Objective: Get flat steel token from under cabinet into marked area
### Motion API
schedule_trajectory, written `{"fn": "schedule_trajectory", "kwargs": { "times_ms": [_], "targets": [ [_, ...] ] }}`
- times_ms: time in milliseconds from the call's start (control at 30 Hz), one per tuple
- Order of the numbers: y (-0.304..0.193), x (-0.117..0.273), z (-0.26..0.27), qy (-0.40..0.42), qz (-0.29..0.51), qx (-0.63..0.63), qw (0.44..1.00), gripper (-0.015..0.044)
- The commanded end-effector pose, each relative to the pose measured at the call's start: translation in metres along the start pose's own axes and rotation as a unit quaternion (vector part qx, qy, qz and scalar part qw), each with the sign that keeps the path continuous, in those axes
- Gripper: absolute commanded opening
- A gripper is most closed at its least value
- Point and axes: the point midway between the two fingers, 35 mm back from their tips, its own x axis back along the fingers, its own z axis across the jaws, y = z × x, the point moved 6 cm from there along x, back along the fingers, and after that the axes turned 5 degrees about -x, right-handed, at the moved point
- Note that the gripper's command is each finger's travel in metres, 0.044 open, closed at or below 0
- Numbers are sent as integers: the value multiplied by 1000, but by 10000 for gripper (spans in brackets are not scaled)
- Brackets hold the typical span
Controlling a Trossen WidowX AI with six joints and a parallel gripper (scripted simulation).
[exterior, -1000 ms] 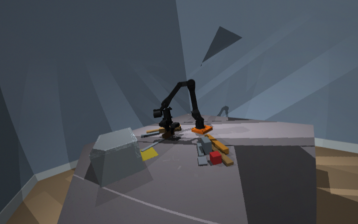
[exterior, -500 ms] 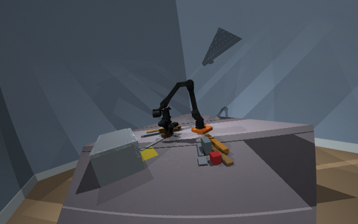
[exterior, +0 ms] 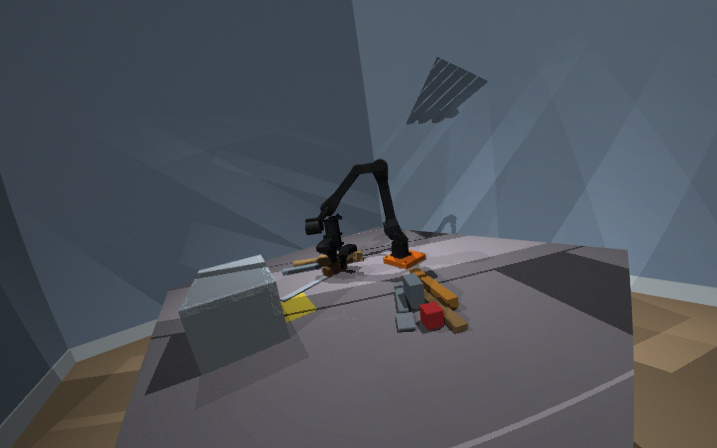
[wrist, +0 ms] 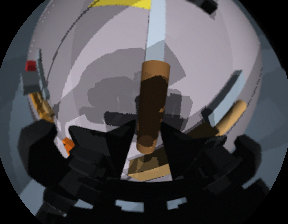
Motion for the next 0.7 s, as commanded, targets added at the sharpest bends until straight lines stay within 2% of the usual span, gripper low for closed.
{"fn": "schedule_trajectory", "kwargs": {
  "times_ms": [0,33,533,667],
  "targets": [
    [0,0,0,-2,-1,0,1000,253],
    [0,0,0,-3,-1,0,1000,270],
    [-2,-4,1,-3,-1,1,1000,270],
    [-1,-2,1,-2,-2,1,1000,165]
  ]
}}
